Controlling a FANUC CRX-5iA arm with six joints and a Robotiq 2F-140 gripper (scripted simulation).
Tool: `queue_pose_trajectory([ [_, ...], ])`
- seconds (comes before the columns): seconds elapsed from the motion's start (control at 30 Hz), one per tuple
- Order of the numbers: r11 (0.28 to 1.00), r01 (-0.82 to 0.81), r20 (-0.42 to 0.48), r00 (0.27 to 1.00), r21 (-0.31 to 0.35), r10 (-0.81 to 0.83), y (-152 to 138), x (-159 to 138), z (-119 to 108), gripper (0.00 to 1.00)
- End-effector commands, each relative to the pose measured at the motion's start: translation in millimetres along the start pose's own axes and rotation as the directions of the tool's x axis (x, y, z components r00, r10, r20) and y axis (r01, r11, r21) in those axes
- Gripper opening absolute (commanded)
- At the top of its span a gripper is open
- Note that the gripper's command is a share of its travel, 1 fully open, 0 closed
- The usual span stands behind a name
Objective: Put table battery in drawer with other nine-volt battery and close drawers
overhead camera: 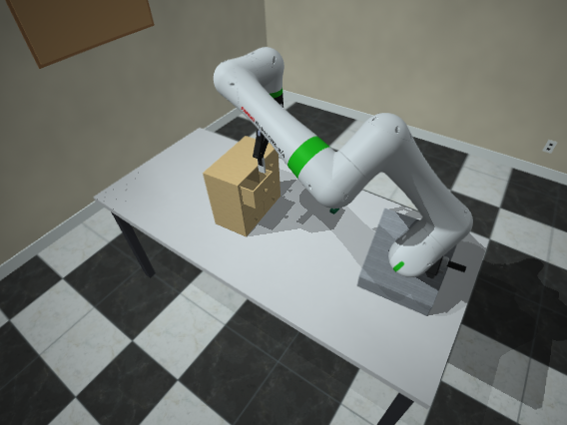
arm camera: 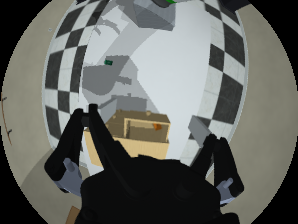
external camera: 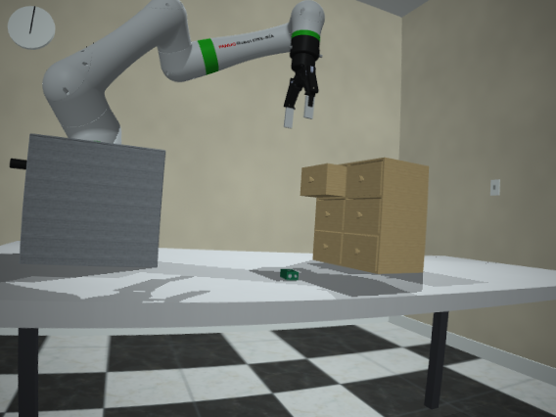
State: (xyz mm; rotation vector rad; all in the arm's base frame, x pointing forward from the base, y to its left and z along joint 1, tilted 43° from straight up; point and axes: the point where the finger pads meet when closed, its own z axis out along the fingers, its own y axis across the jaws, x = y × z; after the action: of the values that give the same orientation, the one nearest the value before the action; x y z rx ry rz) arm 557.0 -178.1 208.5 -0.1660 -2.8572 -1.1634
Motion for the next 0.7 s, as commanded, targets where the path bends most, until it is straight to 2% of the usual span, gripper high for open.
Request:
queue_pose_trajectory([
  [0.0,0.996,-0.085,-0.027,0.996,-0.012,0.084,2.4,-24.3,22.6,1.0],
  [0.13,0.986,-0.168,-0.056,0.984,-0.022,0.167,4.4,-48.6,45.5,1.0],
  [0.2,0.986,-0.168,-0.056,0.984,-0.022,0.167,4.4,-48.6,45.5,1.0],
  [0.37,0.971,-0.236,-0.08,0.969,-0.028,0.233,6.0,-68.6,64.3,1.0],
  [0.67,0.967,-0.255,-0.087,0.964,-0.029,0.251,6.5,-74.1,69.5,1.0],
])
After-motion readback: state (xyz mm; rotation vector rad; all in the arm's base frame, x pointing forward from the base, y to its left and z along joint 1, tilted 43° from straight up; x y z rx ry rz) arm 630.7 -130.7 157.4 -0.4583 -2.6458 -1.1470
